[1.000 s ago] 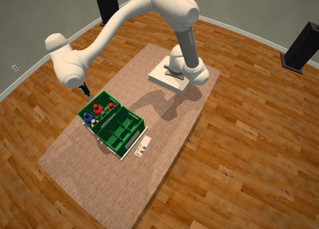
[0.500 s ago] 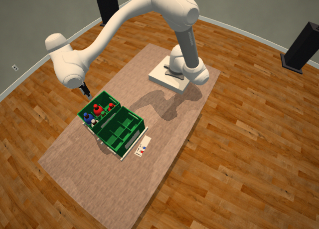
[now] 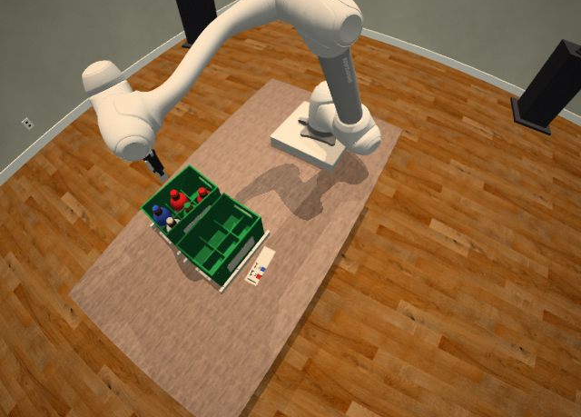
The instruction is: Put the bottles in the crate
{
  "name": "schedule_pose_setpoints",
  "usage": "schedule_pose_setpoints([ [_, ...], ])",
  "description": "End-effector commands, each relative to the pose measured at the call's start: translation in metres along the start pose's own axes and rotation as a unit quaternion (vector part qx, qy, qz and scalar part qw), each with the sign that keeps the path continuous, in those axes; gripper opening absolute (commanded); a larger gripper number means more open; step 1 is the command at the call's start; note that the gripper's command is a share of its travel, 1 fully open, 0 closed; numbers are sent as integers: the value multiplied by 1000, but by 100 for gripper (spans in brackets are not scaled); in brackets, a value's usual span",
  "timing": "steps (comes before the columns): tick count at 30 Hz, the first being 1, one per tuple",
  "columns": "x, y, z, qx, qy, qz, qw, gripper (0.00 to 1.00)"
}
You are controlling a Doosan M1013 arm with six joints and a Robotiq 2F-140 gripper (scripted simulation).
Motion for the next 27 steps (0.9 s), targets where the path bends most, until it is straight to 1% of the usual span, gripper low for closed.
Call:
schedule_pose_setpoints([
  [1,0,0,0,0,0,0,1000,38],
  [12,0,0,0,0,0,0,1000,38],
  [18,-28,5,8,100,0,0,995,38],
  [25,-61,10,18,215,0,0,977,38],
  [27,-61,10,18,215,0,0,977,38],
])
Point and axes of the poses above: the point where the finger pads meet when closed, its own x axis back along the fingers, its own z axis across the jaws, y = z × x, the point moved 8 cm from there along x, back along the fingers, and after that the axes turned 12 degrees about x, right-handed, at the moved point
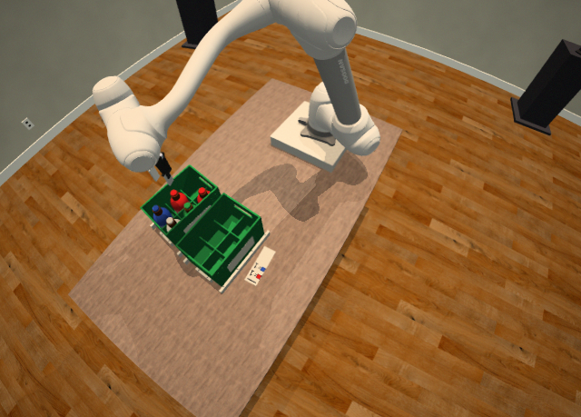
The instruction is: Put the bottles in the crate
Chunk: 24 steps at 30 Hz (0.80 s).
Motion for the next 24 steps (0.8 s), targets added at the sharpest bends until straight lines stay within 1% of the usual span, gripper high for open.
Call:
schedule_pose_setpoints([
  [1,-11,3,3,42,0,3,999,38],
  [8,-44,12,9,158,0,3,987,38],
  [11,-44,12,10,200,0,3,980,38],
  [21,-44,12,10,200,0,3,980,38],
  [24,-48,12,10,200,0,3,980,38],
])
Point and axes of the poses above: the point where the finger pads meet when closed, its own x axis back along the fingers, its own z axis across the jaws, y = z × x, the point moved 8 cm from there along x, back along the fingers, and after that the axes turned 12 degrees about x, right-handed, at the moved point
